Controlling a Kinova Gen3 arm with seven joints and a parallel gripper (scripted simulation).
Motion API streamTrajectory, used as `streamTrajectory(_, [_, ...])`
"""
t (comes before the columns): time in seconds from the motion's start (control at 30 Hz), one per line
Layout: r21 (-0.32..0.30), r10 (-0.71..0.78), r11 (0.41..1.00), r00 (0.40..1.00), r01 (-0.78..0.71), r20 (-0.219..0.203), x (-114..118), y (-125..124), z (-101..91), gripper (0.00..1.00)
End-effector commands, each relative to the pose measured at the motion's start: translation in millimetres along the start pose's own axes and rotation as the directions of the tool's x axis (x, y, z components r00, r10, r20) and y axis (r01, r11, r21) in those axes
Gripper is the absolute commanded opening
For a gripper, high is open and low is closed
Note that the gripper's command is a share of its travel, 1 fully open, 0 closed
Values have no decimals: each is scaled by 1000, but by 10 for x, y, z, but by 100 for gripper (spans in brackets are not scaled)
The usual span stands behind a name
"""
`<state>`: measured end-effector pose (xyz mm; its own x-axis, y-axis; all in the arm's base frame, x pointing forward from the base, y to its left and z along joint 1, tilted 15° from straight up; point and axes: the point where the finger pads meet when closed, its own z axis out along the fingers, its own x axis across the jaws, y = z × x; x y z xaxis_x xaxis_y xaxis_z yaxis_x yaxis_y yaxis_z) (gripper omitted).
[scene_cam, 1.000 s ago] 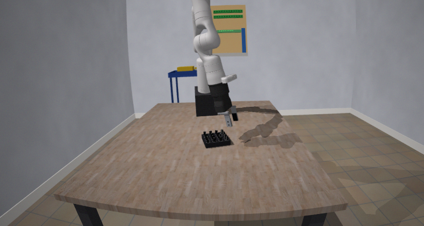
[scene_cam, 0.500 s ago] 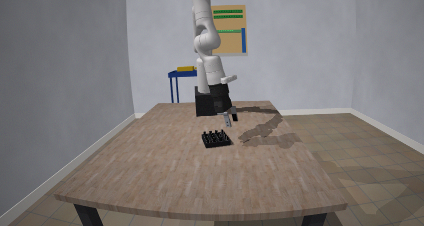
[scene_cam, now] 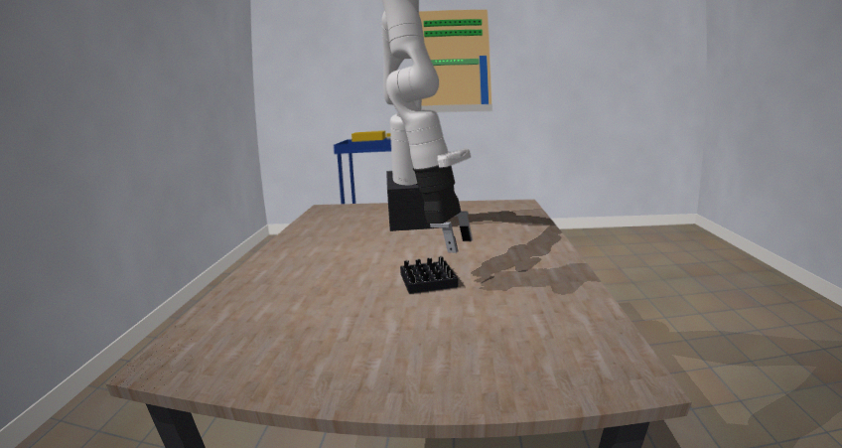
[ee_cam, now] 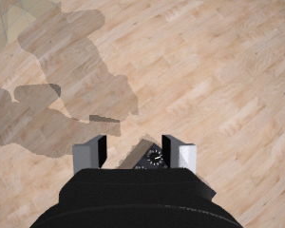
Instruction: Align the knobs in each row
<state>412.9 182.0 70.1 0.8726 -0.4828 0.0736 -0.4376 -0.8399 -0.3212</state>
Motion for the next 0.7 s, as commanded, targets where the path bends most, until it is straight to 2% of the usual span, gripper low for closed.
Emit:
streamTrajectory(0.0, [-8,50,999,999,-50,-5,-7,48,24,100])
streamTrajectory(0.67, [-15,107,994,994,-107,-16,-3,94,40,100])
